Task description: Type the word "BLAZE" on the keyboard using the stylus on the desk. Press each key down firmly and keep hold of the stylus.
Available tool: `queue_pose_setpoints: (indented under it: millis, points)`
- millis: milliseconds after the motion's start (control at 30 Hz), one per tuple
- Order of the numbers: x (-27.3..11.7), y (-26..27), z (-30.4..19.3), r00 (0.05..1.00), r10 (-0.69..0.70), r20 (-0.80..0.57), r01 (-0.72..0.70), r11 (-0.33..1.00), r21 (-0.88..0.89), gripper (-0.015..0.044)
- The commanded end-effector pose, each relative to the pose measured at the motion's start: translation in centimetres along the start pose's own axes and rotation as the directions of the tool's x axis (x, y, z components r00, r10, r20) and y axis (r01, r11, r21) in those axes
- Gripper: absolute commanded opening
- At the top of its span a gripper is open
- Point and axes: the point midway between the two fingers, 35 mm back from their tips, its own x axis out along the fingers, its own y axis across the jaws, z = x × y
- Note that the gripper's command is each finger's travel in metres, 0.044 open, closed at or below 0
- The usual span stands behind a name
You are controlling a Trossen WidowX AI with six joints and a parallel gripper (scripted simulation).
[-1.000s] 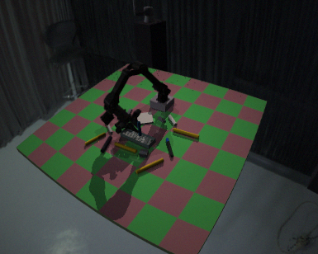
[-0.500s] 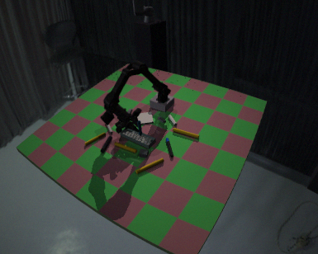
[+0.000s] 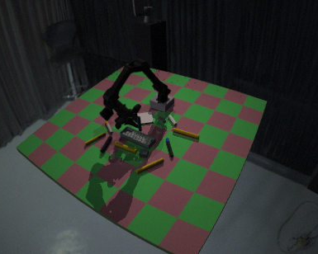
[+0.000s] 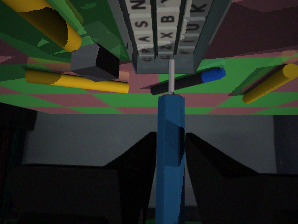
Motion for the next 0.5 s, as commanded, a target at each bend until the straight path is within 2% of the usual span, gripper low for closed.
queue_pose_setpoints:
  millis: [0, 400, 467]
  points:
    - [-0.23, 0.1, -0.35, 1.0, 0.004, 0.004, -0.004, 1.0, -0.013, 0.0081]
    - [-0.13, 0.03, -0.12, 1.0, 0.004, 0.001, -0.004, 1.0, -0.002, 0.0085]
    - [-0.5, -0.06, -0.03, 1.0, 0.026, 0.005, -0.026, 1.0, 0.011, 0.0071]
